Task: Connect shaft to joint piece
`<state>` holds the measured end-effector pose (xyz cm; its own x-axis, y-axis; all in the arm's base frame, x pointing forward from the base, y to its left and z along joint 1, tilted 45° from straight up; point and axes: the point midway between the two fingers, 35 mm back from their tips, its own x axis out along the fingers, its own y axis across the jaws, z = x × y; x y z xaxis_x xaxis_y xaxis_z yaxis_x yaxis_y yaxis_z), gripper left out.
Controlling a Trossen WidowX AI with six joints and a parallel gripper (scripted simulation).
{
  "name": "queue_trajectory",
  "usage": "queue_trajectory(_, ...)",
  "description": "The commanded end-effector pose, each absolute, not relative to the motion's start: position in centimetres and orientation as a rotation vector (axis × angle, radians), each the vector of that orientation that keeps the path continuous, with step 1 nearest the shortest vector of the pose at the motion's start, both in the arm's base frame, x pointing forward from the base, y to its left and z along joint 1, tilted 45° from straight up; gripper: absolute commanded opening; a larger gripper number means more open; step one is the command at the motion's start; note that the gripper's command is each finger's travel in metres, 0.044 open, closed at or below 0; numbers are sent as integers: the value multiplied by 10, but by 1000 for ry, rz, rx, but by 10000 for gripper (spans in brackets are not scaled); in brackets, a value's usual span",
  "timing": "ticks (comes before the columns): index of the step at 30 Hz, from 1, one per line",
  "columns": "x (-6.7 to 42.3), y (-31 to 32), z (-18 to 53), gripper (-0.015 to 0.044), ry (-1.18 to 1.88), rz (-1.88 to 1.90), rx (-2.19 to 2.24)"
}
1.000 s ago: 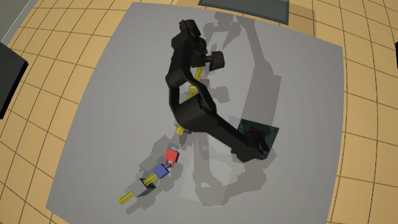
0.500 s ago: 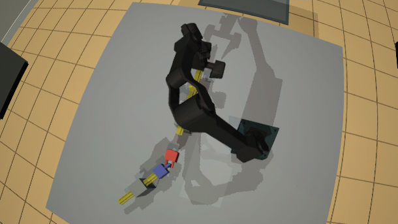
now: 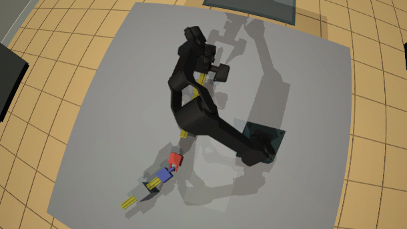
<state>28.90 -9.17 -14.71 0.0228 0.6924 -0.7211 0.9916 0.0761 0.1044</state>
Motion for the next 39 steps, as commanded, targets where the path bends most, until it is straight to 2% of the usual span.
queue_trajectory(1, 288, -84, -153, 440, 1738, -615, 1686)
queue_trajectory(9, 288, -77, -159, 440, 1738, -614, 1686)
queue_trajectory(22, 288, -77, -159, 102, 1738, -614, 1686)
queue_trajectory(35, 288, -77, -159, 102, 1738, -614, 1686)
queue_trajectory(36, 288, -77, -159, 76, 1738, -614, 1686)
queue_trajectory(39, 288, -77, -159, 67, 1738, -614, 1686)
